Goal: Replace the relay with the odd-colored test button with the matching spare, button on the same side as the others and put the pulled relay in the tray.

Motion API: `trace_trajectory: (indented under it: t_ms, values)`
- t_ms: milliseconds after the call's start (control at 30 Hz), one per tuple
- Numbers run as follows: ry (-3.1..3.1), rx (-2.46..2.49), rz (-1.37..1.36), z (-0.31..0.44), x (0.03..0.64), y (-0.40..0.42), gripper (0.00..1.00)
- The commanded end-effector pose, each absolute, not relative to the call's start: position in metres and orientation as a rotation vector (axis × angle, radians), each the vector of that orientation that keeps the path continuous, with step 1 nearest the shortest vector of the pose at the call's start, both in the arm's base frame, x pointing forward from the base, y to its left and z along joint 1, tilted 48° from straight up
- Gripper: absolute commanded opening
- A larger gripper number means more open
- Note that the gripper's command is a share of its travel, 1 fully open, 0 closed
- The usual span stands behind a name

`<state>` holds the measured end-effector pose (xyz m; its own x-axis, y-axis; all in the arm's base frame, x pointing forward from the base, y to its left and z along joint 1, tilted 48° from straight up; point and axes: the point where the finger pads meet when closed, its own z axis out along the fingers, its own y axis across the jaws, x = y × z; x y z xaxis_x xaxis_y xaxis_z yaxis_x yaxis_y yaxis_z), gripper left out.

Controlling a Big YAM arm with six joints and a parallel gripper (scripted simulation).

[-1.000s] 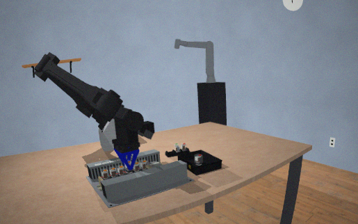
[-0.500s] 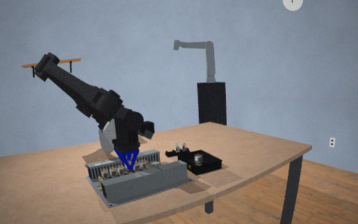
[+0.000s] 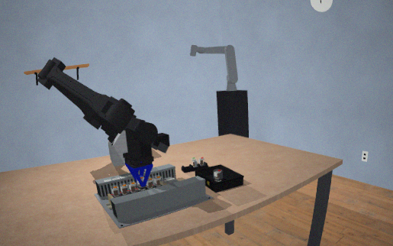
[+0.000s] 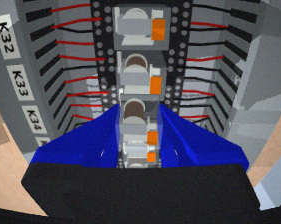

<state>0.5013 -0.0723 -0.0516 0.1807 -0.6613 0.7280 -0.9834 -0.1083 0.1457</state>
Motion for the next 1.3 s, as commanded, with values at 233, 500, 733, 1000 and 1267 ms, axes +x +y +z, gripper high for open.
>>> trace_trajectory:
  t_ms: [233,500,733,1000,1267]
  values:
    - [-1.563,1.854,0.715,-0.0347,0.5199,-0.0624,0.0]
    - [-1.563,1.854,0.716,-0.0345,0.5202,-0.0624,0.0]
    - [-1.563,1.854,0.716,-0.0345,0.5203,-0.0624,0.0]
    - [-1.564,1.854,0.716,-0.0343,0.5206,-0.0623,0.0]
    - [-1.563,1.854,0.715,-0.0337,0.5218,-0.0626,0.0]
